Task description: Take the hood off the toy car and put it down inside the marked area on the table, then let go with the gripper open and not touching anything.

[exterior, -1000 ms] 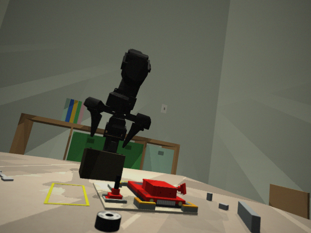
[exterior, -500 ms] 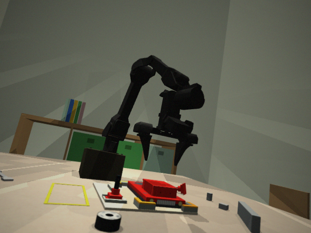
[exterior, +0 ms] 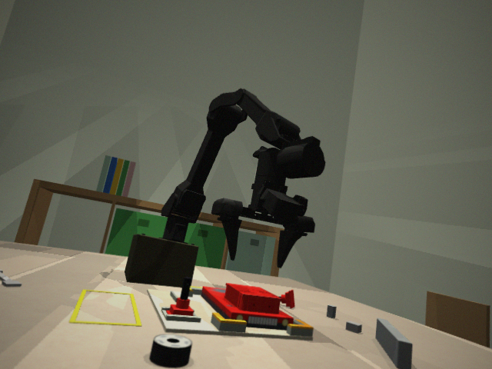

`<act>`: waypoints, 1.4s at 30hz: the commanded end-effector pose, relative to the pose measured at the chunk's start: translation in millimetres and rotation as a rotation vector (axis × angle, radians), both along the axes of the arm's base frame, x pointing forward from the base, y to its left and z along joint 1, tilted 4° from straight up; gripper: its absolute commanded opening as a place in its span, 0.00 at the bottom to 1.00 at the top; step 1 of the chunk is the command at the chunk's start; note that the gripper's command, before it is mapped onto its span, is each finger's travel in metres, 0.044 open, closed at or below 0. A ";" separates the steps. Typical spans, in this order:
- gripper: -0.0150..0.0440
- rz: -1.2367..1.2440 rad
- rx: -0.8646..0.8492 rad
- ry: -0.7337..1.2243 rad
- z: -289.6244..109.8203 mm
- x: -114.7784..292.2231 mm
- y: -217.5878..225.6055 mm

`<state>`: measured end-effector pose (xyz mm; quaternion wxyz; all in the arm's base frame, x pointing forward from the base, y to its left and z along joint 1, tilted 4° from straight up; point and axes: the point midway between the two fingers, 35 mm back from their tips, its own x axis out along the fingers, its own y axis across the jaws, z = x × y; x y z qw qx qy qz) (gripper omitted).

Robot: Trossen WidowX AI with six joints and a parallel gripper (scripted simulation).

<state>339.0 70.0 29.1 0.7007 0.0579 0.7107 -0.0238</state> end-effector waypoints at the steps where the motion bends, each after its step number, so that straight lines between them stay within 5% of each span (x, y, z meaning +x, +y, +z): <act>1: 1.00 -0.004 0.005 0.002 -3.9 -0.3 1.0; 42: 1.00 -0.004 0.005 0.002 -39.3 0.3 1.8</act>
